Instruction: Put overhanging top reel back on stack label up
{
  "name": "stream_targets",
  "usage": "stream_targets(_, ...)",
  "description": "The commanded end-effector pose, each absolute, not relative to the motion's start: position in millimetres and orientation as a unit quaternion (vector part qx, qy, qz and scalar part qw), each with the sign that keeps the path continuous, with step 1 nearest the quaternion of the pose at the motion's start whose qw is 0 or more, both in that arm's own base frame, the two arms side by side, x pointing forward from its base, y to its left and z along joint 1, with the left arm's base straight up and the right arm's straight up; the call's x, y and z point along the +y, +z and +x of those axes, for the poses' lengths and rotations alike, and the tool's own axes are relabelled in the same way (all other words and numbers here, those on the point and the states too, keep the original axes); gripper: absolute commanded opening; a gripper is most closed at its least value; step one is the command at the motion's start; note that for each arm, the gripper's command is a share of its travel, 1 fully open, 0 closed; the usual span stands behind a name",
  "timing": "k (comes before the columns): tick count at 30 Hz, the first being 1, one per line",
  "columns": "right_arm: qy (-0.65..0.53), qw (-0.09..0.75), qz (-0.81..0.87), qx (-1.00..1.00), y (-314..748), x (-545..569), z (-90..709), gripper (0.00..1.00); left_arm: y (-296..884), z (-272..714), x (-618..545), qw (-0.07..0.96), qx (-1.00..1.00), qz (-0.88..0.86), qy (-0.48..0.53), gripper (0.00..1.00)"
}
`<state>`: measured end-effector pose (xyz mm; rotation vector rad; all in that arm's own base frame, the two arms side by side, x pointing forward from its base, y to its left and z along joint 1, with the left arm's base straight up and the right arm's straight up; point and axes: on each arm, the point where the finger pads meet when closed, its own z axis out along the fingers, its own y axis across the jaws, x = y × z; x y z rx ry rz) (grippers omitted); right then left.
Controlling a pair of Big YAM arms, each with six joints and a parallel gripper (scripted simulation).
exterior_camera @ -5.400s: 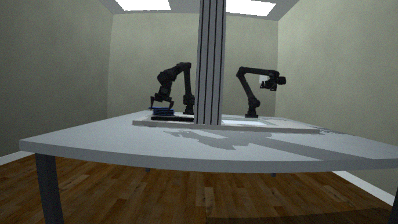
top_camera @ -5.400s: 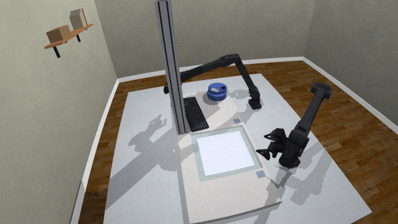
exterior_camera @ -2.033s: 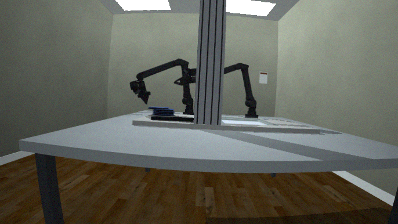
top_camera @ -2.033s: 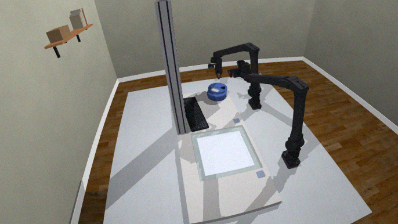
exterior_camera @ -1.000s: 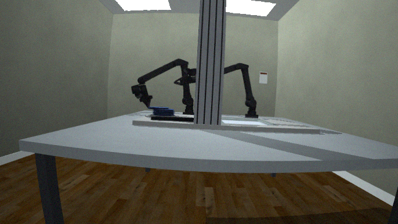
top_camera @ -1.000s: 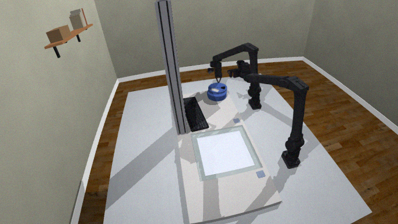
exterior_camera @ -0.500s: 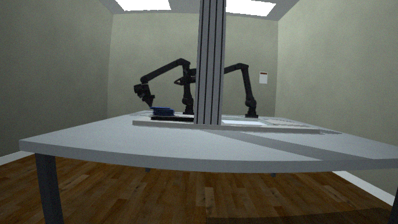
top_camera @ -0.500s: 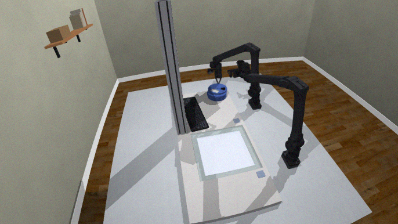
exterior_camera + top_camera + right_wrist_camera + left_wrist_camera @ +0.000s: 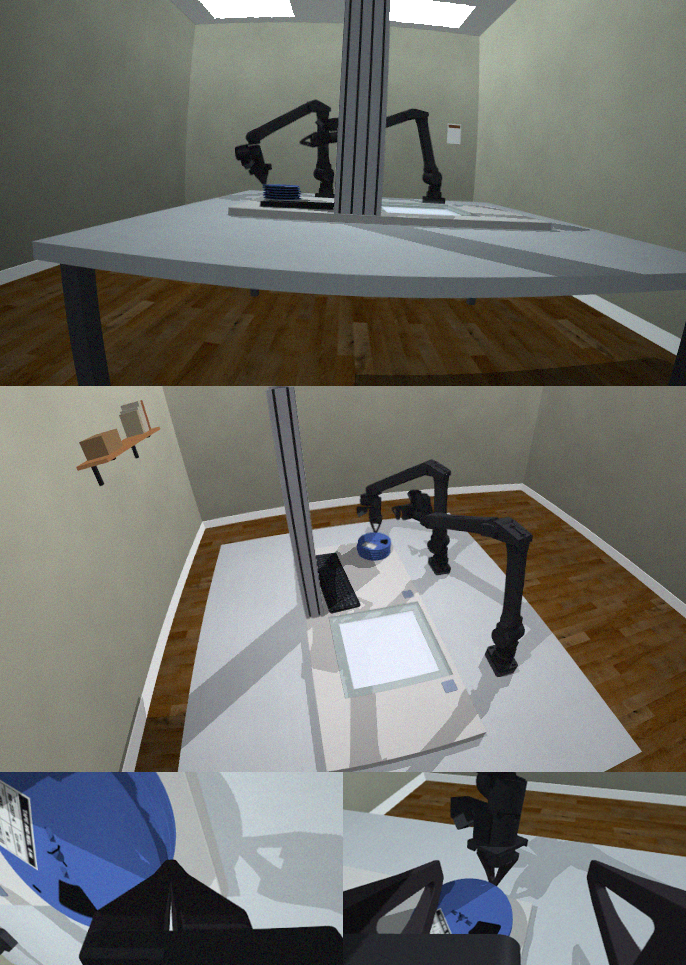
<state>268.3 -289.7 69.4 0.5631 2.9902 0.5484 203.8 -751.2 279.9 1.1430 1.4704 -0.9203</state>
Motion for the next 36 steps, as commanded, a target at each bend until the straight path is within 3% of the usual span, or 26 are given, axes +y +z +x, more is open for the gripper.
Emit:
stream_targets(1,0.160,0.044,0.183,0.969,89,-290,278,0.00,307,208,-769,0.523,0.598,0.458,-0.400,1.00)
stream_targets(12,0.157,0.047,0.187,0.968,91,-295,277,0.00,307,208,-769,0.523,0.598,0.458,-0.400,1.00)
stream_targets(26,0.130,0.071,0.178,0.973,172,-329,270,0.00,307,208,-769,0.523,0.598,0.458,-0.400,1.00)
stream_targets(36,0.166,0.037,0.179,0.969,175,-328,264,0.00,307,208,-769,0.523,0.598,0.458,-0.400,1.00)
